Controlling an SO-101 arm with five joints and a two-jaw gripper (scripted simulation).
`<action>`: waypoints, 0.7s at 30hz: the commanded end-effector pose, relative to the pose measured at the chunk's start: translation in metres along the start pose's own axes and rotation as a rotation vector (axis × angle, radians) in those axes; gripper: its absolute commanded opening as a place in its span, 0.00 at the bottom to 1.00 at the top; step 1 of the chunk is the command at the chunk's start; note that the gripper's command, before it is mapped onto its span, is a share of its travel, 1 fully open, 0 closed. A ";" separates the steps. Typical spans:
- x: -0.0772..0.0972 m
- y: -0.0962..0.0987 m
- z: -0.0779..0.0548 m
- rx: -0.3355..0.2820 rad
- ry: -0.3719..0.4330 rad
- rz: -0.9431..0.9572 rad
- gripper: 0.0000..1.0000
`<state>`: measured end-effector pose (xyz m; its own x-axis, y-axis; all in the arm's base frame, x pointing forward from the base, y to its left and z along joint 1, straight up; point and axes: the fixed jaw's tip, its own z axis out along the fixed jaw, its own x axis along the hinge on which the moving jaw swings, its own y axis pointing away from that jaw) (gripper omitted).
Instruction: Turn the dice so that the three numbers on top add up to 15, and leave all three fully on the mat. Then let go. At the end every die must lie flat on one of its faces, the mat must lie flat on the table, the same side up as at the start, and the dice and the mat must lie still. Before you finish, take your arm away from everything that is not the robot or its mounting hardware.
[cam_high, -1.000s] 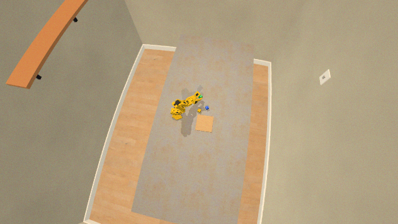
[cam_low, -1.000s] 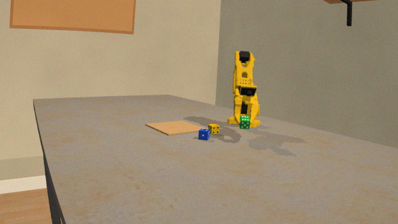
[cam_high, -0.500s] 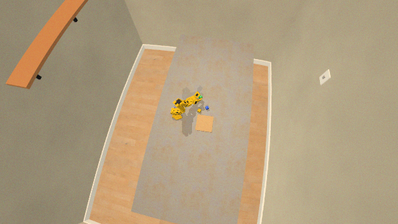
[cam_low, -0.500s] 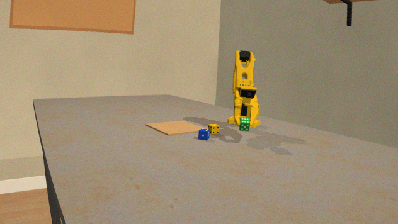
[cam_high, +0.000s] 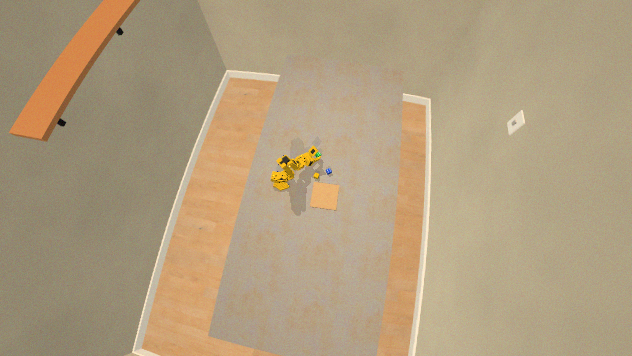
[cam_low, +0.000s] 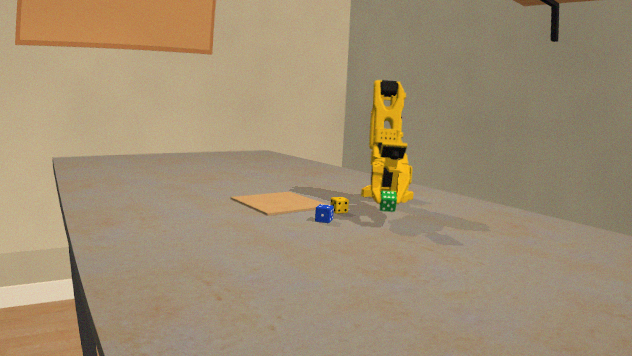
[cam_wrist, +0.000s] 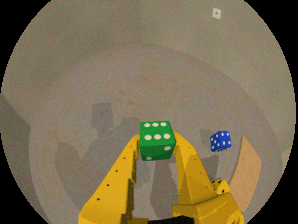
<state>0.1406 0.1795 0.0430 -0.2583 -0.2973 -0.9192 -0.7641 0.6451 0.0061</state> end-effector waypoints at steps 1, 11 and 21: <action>-0.007 0.002 0.002 -0.008 -0.044 0.008 0.00; -0.004 0.002 0.003 -0.008 -0.044 0.008 0.00; 0.001 0.002 0.005 -0.008 -0.044 0.008 0.00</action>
<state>0.1390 0.1775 0.0327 -0.2663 -0.3068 -0.9138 -0.7640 0.6452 0.0061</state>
